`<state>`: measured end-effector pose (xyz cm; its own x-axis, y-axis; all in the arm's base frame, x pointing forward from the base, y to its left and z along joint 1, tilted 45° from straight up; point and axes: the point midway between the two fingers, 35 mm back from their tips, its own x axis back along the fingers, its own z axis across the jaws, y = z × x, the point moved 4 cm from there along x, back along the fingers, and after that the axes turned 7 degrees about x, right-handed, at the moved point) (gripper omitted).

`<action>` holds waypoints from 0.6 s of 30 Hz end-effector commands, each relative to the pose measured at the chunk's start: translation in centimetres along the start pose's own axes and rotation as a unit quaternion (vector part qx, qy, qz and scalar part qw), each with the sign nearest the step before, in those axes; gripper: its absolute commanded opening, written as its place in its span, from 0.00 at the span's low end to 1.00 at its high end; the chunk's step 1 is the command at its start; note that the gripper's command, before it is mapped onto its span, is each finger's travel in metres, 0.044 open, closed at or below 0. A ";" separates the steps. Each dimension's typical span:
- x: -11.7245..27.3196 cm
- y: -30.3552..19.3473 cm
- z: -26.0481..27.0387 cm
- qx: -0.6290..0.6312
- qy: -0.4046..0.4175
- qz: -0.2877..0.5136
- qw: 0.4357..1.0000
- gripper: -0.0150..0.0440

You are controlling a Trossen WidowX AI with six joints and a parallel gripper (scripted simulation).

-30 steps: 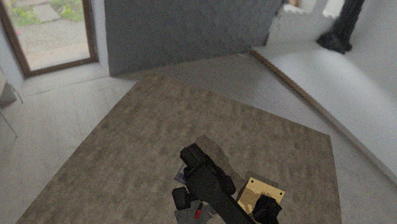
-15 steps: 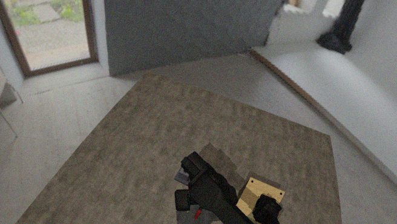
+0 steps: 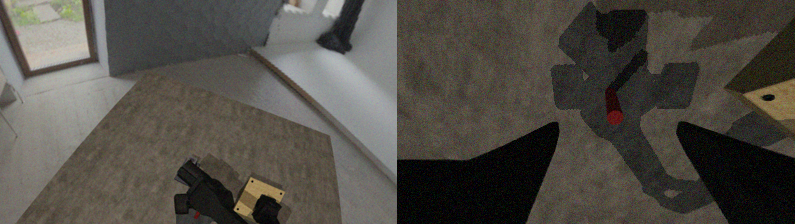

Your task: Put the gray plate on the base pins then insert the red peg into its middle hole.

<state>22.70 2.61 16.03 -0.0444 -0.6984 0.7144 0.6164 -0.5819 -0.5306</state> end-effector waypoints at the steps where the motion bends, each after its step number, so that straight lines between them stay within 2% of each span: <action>1: -0.8 0.0 0.0 -0.001 0.000 0.002 1.000 1.00; 18: -3.5 0.1 0.0 -0.001 0.000 0.002 1.000 1.00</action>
<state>22.99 4.57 13.98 -0.0450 -0.6970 0.7156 0.6167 -0.5830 -0.5290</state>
